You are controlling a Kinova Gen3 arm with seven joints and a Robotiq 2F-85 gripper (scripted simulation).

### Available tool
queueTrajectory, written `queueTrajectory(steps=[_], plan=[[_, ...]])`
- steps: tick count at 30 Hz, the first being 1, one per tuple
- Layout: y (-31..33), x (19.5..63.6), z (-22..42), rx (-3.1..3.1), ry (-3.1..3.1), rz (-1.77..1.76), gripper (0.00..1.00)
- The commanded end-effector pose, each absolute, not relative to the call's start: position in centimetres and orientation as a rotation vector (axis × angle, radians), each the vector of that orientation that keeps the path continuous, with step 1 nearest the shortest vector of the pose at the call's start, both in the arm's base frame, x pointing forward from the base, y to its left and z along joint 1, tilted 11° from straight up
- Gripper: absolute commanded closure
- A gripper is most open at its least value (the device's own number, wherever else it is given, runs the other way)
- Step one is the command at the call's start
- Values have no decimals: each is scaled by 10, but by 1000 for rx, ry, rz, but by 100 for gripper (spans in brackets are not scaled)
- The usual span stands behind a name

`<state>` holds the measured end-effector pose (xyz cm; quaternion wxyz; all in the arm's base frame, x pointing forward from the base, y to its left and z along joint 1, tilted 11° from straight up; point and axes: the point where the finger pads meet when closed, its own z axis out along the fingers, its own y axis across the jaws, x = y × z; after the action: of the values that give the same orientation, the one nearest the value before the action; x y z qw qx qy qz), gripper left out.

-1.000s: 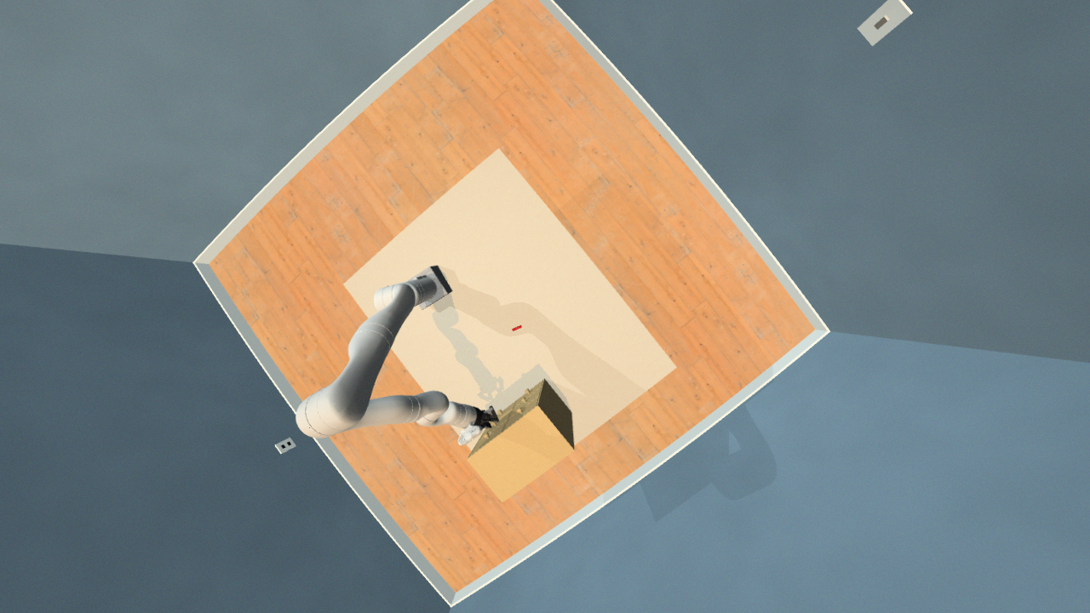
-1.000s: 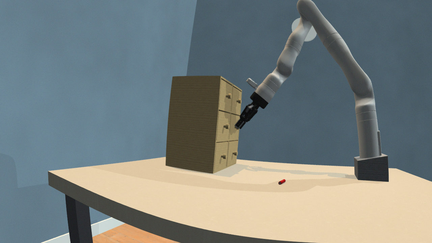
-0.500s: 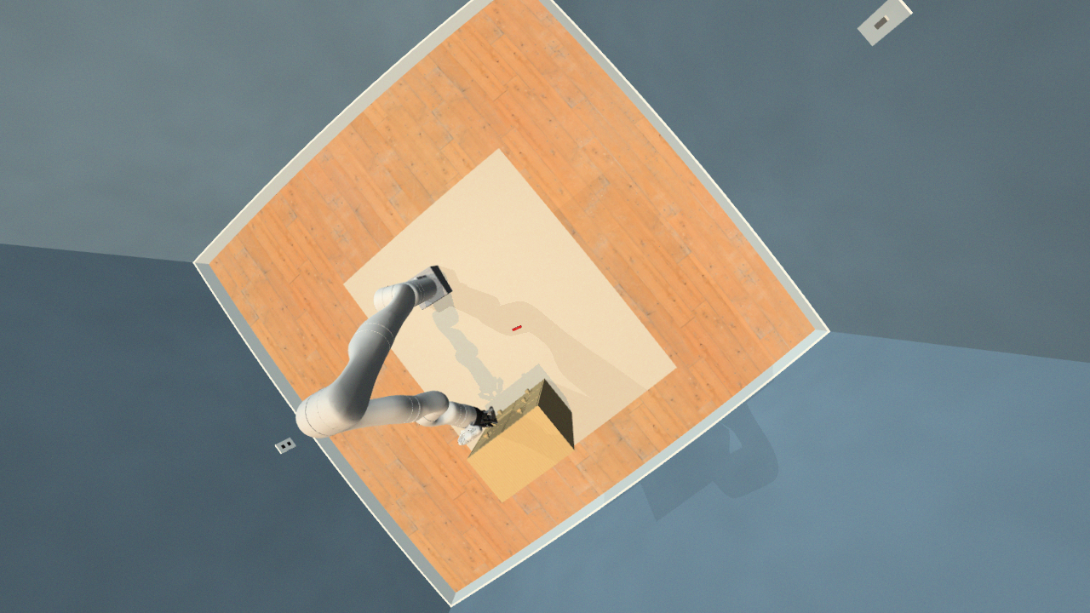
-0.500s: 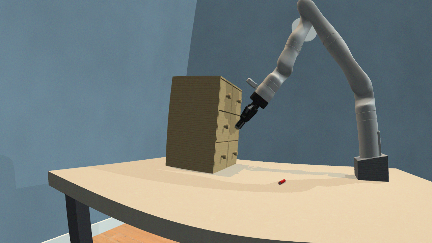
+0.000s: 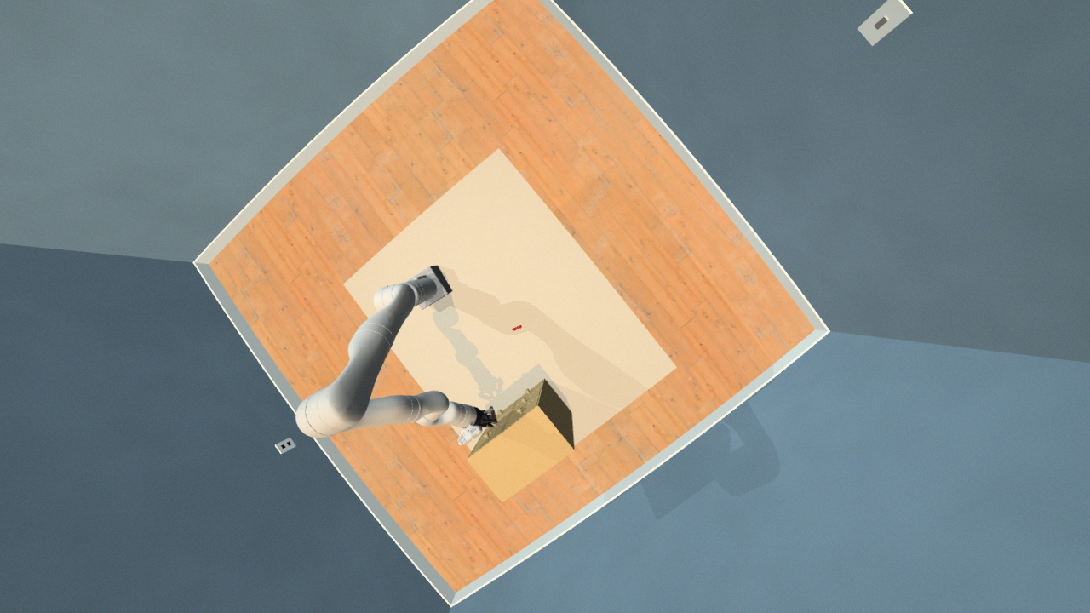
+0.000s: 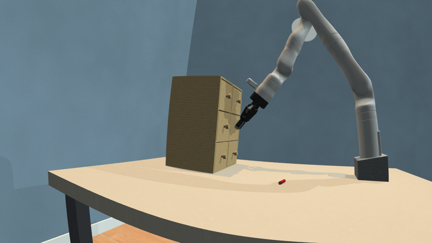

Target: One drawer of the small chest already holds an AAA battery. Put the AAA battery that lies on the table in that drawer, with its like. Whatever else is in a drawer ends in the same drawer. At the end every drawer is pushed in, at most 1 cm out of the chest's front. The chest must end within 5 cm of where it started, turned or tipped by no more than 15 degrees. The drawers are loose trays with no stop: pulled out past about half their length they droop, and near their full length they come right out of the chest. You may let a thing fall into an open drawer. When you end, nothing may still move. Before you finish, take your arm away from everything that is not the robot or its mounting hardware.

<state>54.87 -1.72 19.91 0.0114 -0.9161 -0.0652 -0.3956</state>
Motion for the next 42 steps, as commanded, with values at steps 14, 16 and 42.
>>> queueTrajectory(steps=[14, 16, 42], plan=[[-17, 545, 197, -2859, -191, -1225, 87], [-17, 545, 197, -2859, -191, -1225, 87], [-20, 522, 193, -2858, -191, -1226, 87]])
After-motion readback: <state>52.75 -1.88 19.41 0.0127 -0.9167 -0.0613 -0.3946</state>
